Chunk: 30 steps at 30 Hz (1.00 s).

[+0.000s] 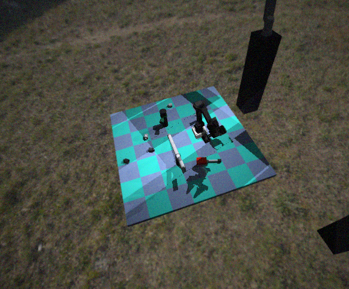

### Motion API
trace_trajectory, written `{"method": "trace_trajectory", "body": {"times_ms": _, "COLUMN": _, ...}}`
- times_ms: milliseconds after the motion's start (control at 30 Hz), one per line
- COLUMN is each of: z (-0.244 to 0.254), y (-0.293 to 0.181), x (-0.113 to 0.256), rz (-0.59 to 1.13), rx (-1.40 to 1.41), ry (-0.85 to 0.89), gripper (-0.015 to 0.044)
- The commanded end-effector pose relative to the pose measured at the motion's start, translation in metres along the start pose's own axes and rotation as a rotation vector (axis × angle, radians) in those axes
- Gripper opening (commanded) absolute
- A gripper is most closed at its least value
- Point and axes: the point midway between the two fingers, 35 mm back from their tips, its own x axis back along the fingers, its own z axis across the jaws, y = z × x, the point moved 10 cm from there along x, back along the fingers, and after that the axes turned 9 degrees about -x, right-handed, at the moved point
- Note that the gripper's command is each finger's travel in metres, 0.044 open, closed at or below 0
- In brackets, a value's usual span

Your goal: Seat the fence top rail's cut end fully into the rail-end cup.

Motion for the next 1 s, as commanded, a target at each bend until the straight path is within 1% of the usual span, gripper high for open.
{"method": "trace_trajectory", "body": {"times_ms": 0, "z": -0.001, "y": 0.001, "x": -0.002, "rz": 0.001, "rx": 0.010, "ry": -0.002, "gripper": 0.0426}}
{"method": "trace_trajectory", "body": {"times_ms": 33, "z": -0.006, "y": 0.002, "x": -0.007, "rz": 0.005, "rx": 0.039, "ry": -0.007, "gripper": 0.0440}}
{"method": "trace_trajectory", "body": {"times_ms": 267, "z": -0.072, "y": 0.040, "x": -0.067, "rz": 0.100, "rx": 0.399, "ry": -0.136, "gripper": 0.0440}}
{"method": "trace_trajectory", "body": {"times_ms": 433, "z": -0.116, "y": 0.077, "x": -0.088, "rz": 0.183, "rx": 0.585, "ry": -0.264, "gripper": 0.0440}}
{"method": "trace_trajectory", "body": {"times_ms": 700, "z": -0.172, "y": 0.139, "x": -0.093, "rz": 0.325, "rx": 0.766, "ry": -0.489, "gripper": 0.0440}}
{"method": "trace_trajectory", "body": {"times_ms": 967, "z": -0.215, "y": 0.205, "x": -0.070, "rz": 0.489, "rx": 0.836, "ry": -0.762, "gripper": 0.0440}}
